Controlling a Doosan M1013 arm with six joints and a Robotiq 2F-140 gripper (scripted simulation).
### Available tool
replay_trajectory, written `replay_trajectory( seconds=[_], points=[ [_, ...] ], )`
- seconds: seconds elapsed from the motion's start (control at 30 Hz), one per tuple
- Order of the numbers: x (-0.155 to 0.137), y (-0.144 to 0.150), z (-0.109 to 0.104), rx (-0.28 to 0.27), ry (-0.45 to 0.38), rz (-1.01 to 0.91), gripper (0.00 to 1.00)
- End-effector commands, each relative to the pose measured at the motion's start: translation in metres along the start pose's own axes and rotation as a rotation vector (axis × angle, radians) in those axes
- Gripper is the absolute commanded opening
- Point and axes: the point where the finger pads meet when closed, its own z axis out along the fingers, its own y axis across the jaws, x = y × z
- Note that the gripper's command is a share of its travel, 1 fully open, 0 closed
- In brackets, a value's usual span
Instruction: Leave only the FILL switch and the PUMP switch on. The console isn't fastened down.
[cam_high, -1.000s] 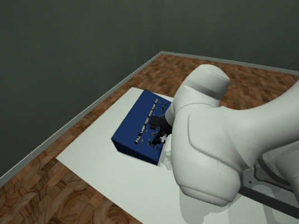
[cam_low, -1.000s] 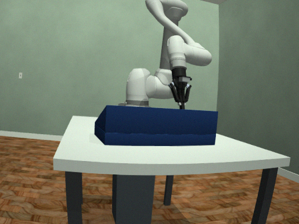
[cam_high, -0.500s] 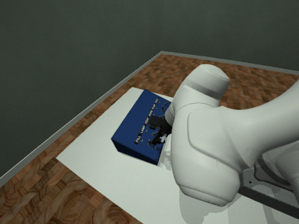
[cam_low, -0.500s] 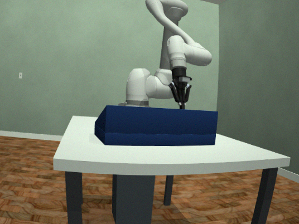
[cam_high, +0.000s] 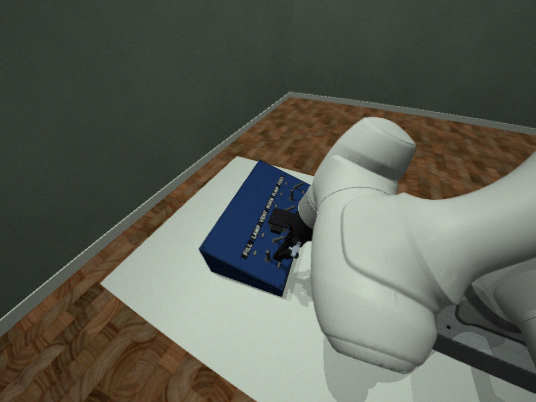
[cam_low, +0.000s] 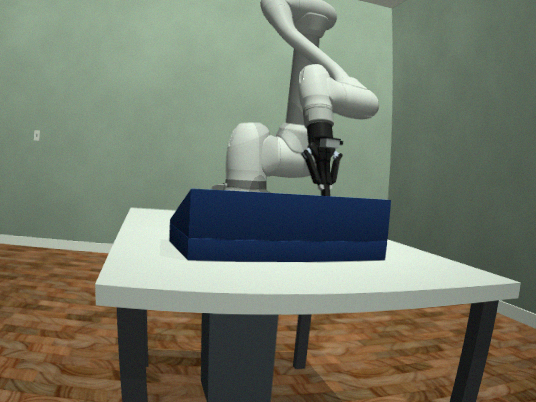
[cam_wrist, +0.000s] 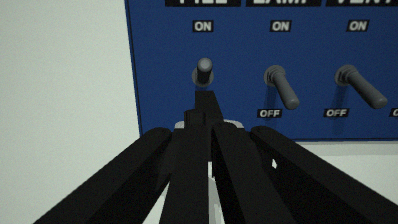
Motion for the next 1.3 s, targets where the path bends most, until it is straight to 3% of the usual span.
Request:
replay_trajectory(
  seconds=[0.0,0.43,0.8,0.87,1.1,1.27],
  points=[
    [-0.003,0.0,0.0,0.0,0.001,0.0,0.1],
    [-0.006,0.0,-0.006,0.0,0.001,0.0,0.1],
    [-0.006,0.0,-0.063,0.0,0.001,0.0,0.1],
    [-0.006,0.0,-0.063,0.0,0.001,0.0,0.1],
    [-0.006,0.0,-0.097,0.0,0.001,0.0,0.1],
    [-0.006,0.0,-0.103,0.0,0.001,0.0,0.1]
  ],
)
